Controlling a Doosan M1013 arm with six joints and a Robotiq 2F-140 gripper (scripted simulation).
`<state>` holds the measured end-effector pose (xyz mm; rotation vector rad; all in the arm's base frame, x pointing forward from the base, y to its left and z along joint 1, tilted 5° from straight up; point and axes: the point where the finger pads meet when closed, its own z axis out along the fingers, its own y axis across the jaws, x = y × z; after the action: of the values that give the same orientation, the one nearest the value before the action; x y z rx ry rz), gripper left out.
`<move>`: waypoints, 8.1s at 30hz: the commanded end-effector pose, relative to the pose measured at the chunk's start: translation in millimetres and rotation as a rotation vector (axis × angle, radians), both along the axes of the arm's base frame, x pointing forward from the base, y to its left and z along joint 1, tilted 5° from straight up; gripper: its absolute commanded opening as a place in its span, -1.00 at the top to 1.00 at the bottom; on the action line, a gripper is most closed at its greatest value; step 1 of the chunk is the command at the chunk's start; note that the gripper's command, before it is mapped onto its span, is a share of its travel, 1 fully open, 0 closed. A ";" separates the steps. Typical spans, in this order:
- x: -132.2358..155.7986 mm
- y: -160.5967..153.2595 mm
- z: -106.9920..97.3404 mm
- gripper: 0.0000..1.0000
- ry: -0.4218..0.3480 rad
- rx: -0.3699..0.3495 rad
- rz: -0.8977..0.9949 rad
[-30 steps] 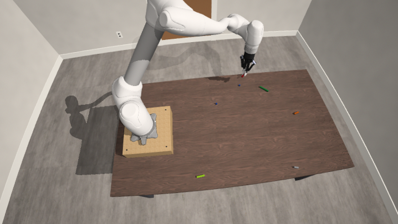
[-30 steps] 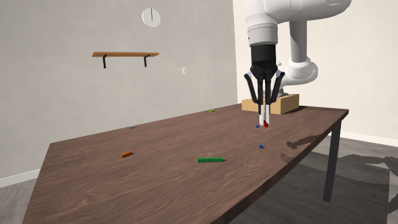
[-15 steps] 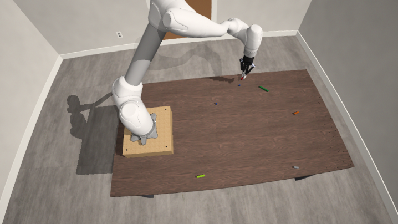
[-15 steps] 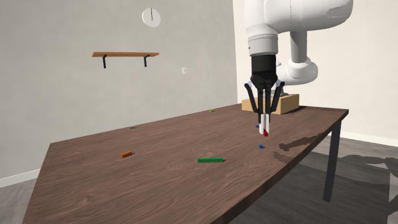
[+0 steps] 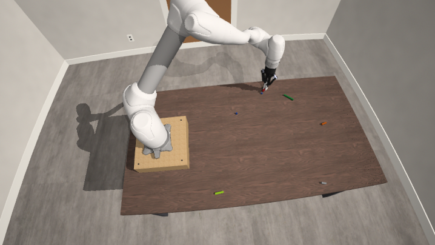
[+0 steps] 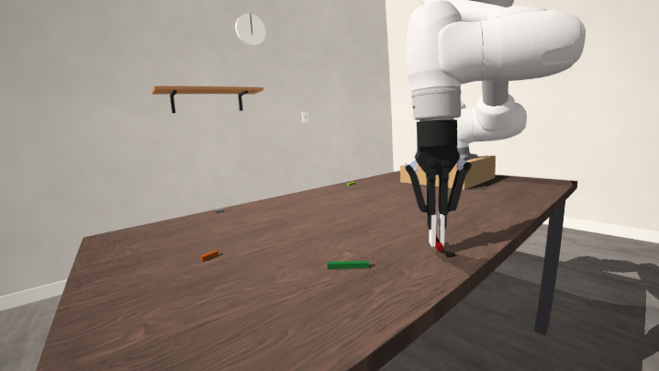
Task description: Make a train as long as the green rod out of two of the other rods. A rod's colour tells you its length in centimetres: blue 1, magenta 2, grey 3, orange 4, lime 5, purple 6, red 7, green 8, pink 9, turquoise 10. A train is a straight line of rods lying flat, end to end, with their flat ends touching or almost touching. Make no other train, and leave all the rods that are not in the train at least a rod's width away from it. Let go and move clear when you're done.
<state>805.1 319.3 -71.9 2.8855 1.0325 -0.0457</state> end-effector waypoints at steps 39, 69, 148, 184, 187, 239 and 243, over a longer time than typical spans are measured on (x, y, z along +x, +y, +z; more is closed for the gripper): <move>0.1 -0.4 -5.9 0.75 0.000 0.000 0.000; 0.1 -1.4 -17.6 0.75 0.000 0.000 0.000; 0.2 4.3 51.8 0.54 0.000 0.000 0.000; 0.3 6.1 73.5 -1.00 0.000 0.000 0.000; 0.3 6.2 74.7 -1.00 0.000 0.000 0.000; 0.4 12.1 147.2 -1.00 0.000 0.000 0.000; 0.4 12.1 147.2 -1.00 0.000 0.000 0.000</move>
<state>805.5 331.4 75.1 2.8854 1.0325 -0.0458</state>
